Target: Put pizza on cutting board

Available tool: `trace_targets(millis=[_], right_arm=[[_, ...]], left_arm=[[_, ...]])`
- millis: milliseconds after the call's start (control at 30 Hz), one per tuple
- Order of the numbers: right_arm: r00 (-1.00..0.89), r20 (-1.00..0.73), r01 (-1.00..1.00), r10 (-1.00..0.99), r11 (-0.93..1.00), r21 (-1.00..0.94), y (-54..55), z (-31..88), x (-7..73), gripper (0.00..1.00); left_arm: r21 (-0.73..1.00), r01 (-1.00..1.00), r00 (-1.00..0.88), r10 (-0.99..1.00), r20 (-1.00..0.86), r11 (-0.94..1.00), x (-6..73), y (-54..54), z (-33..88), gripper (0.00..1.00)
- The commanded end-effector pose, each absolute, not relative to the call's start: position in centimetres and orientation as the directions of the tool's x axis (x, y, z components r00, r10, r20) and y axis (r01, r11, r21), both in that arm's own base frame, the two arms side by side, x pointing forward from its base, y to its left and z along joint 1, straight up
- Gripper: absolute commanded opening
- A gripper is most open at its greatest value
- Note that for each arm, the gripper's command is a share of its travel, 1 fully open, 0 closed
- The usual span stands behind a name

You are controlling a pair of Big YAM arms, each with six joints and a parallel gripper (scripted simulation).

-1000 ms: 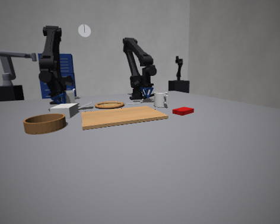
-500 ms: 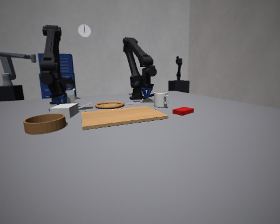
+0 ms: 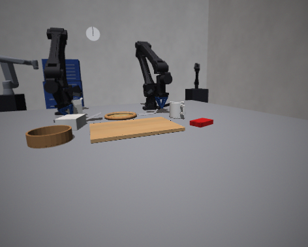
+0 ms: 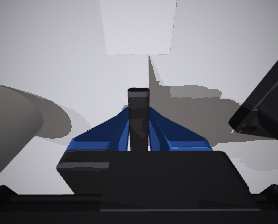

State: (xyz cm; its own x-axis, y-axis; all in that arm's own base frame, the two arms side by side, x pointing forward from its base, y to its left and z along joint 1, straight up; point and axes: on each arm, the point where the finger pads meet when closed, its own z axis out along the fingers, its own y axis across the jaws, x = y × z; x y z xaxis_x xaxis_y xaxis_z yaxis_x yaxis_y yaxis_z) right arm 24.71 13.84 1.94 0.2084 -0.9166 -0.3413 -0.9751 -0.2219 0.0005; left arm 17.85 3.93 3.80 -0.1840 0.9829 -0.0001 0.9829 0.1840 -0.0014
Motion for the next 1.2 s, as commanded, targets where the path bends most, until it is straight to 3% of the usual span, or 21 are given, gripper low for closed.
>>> trace_targets(millis=[0, 1167], right_arm=[[0.205, -0.345, -0.976, -0.916, -0.216, -0.009, 14.2, 2.4, 25.5, 0.06], [0.233, -0.356, -0.972, -0.905, -0.22, -0.076, 14.6, 9.1, 27.4, 0.06]], left_arm=[[0.057, 0.977, -0.206, 0.979, -0.002, 0.206, 20.0, 4.5, 5.6, 0.06], [0.059, 0.984, -0.171, 0.985, -0.006, 0.171, 19.8, 4.2, 10.7, 0.06]])
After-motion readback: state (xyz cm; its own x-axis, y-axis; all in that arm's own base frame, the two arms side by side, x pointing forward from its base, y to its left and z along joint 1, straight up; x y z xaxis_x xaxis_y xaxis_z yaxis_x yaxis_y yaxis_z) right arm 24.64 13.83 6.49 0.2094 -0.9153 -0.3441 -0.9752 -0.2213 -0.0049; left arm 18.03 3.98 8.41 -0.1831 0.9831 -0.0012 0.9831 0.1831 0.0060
